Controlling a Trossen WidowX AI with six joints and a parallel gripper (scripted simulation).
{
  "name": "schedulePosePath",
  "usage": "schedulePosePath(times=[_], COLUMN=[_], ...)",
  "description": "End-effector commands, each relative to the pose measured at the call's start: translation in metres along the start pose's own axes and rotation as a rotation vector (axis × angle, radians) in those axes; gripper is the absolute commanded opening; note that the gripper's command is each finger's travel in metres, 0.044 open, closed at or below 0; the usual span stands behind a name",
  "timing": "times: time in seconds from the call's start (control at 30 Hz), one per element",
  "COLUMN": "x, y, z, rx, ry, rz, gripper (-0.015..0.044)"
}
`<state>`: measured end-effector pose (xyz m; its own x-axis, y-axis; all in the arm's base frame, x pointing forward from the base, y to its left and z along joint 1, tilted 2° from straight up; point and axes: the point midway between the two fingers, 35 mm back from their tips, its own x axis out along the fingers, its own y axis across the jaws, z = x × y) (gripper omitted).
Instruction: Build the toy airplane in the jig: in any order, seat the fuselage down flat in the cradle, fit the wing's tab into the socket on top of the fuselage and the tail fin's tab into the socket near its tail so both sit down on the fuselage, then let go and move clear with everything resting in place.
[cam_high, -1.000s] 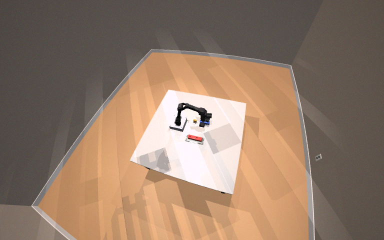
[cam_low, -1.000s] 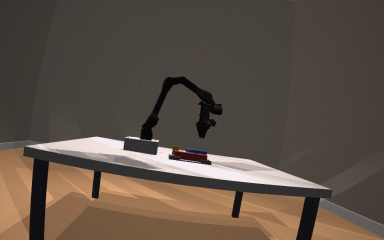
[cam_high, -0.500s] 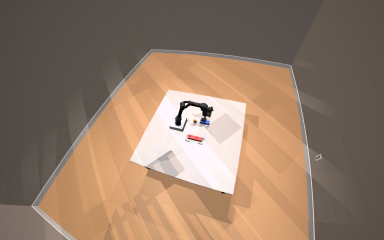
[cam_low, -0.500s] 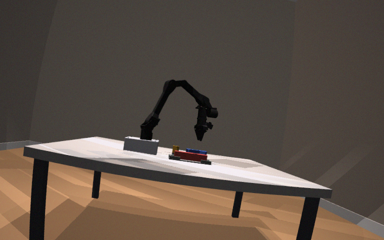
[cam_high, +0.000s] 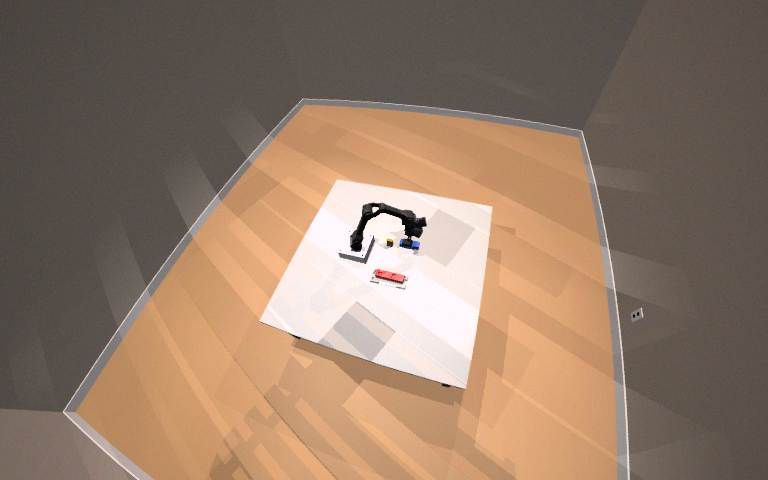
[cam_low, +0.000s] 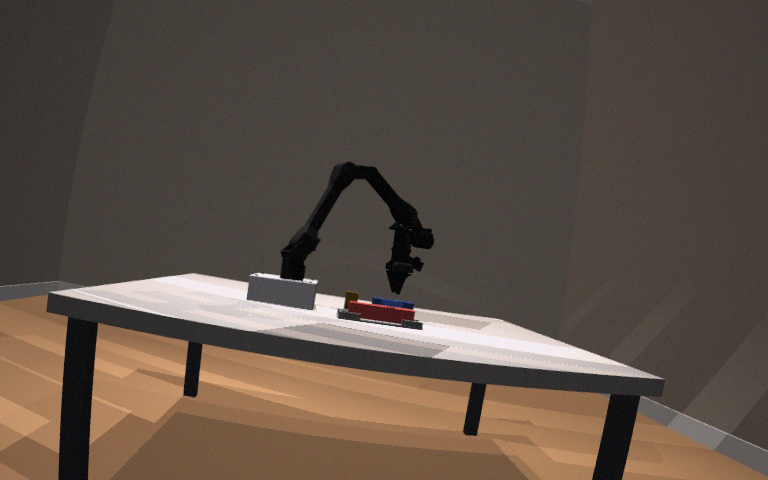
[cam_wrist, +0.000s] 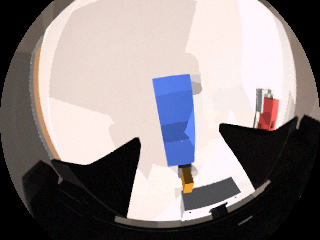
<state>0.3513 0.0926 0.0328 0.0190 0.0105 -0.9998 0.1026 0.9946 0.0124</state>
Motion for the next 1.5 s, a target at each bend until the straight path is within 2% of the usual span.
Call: schedulePosePath(times=[0.0, 1.13, 1.47], x=[0.008, 0.052, 0.052], y=[0.000, 0.000, 0.000], z=[-0.003, -0.004, -0.004], rx=[0.004, 0.004, 0.004], ry=[0.017, 0.018, 0.018], rz=[-0.001, -0.001, -0.001], gripper=[0.0440, 0.0440, 0.0177])
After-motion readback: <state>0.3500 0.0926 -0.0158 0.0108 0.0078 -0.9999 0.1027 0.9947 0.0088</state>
